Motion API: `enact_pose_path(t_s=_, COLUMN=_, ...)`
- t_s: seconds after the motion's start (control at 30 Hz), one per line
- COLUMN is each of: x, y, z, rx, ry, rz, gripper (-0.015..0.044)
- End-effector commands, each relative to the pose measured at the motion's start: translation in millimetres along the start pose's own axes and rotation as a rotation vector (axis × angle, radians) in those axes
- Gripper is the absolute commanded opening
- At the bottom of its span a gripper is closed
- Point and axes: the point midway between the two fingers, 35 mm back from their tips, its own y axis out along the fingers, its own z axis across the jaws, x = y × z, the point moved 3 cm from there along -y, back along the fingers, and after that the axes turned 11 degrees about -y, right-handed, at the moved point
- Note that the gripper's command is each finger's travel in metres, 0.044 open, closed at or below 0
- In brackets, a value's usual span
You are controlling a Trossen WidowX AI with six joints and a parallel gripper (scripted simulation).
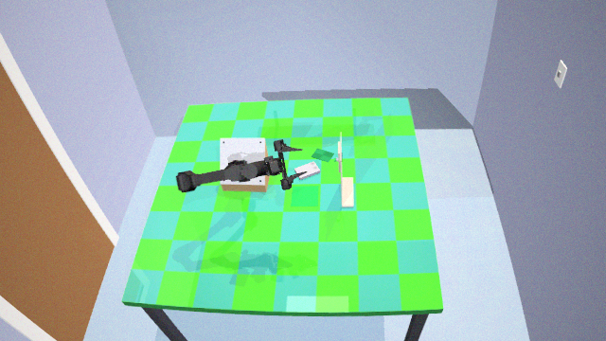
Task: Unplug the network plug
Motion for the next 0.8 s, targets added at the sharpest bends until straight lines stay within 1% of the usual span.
enact_pose_path(t_s=0.0, x=-1.1, y=0.3, z=0.1, rx=0.0, ry=0.004, rz=0.001, gripper=0.0374)
enact_pose_path(t_s=0.27, x=-51.1, y=10.6, z=6.2, rx=0.009, ry=0.171, rz=0.064, gripper=0.0164)
enact_pose_path(t_s=0.3, x=-58.0, y=11.2, z=7.0, rx=0.01, ry=0.195, rz=0.073, gripper=0.0156)
enact_pose_path(t_s=0.5, x=-98.4, y=10.8, z=11.8, rx=0.008, ry=0.334, rz=0.126, gripper=0.0156)
enact_pose_path(t_s=0.77, x=-149.2, y=0.3, z=18.1, rx=-0.006, ry=0.521, rz=0.198, gripper=0.0156)
